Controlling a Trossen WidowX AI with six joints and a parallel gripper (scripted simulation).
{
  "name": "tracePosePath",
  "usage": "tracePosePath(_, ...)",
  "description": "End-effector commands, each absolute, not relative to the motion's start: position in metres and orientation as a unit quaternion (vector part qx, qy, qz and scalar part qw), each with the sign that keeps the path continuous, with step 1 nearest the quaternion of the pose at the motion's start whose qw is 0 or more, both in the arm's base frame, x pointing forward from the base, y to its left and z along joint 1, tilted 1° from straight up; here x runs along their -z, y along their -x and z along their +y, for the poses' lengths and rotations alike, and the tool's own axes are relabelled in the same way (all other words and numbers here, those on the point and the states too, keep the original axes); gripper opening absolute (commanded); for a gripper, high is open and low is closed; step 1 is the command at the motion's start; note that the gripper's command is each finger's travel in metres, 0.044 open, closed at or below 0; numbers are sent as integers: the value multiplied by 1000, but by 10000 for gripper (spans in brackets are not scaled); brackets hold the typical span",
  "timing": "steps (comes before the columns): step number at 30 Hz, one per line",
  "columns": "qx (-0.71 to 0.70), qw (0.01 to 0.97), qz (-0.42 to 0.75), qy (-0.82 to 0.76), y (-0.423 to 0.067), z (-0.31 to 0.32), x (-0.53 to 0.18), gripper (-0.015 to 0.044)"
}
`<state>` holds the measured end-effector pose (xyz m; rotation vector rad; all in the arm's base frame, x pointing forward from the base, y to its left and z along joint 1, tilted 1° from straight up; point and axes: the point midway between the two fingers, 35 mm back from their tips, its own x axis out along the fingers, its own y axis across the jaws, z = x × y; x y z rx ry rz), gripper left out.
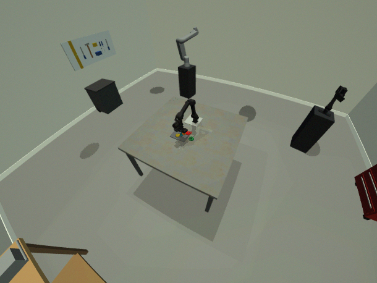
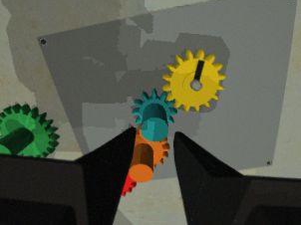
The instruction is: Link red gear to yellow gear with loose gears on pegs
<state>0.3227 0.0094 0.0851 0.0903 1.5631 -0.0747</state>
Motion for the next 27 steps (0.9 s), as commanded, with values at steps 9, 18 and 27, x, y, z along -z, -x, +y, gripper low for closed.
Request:
tracePosePath(9, 42, 712, 699, -50, -322, 9, -142, 245)
tracePosePath(18, 42, 712, 699, -50, -318, 9, -161, 440)
tracePosePath(27, 42, 712, 699, -50, -318, 9, -161, 440)
